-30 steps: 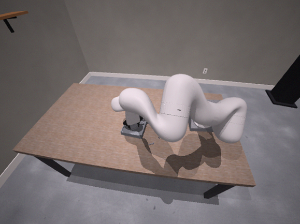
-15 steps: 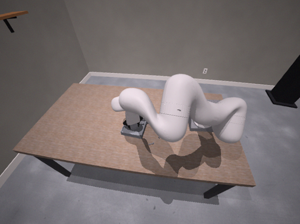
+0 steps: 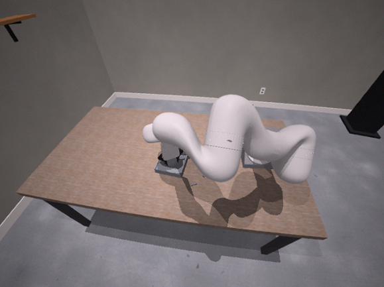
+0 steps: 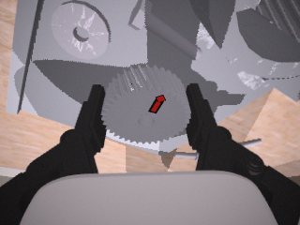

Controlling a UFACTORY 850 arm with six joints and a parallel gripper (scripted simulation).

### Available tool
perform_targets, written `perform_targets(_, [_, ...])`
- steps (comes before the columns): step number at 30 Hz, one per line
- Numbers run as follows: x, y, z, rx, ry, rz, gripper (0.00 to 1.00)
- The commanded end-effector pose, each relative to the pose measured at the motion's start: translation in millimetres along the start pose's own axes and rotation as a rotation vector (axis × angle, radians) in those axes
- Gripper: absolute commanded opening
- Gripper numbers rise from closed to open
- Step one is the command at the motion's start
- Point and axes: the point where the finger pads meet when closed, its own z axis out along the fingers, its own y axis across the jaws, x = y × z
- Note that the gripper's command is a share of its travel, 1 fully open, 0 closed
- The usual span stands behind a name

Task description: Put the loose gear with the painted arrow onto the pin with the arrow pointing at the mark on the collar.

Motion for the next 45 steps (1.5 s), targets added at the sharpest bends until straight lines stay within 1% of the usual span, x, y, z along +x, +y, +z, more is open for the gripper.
perform_targets(1, [1,-3,-6,0.005,0.003,-0.002,0.0])
perform_targets(8, [1,-3,-14,0.005,0.003,-0.002,0.0])
perform_targets(21, [1,-3,-42,0.005,0.003,-0.002,0.0])
perform_targets(23, [1,-3,-42,0.005,0.003,-0.002,0.0])
perform_targets(34, [1,-3,-65,0.005,0.003,-0.002,0.0])
perform_targets(45, [1,-3,-74,0.005,0.003,-0.002,0.0])
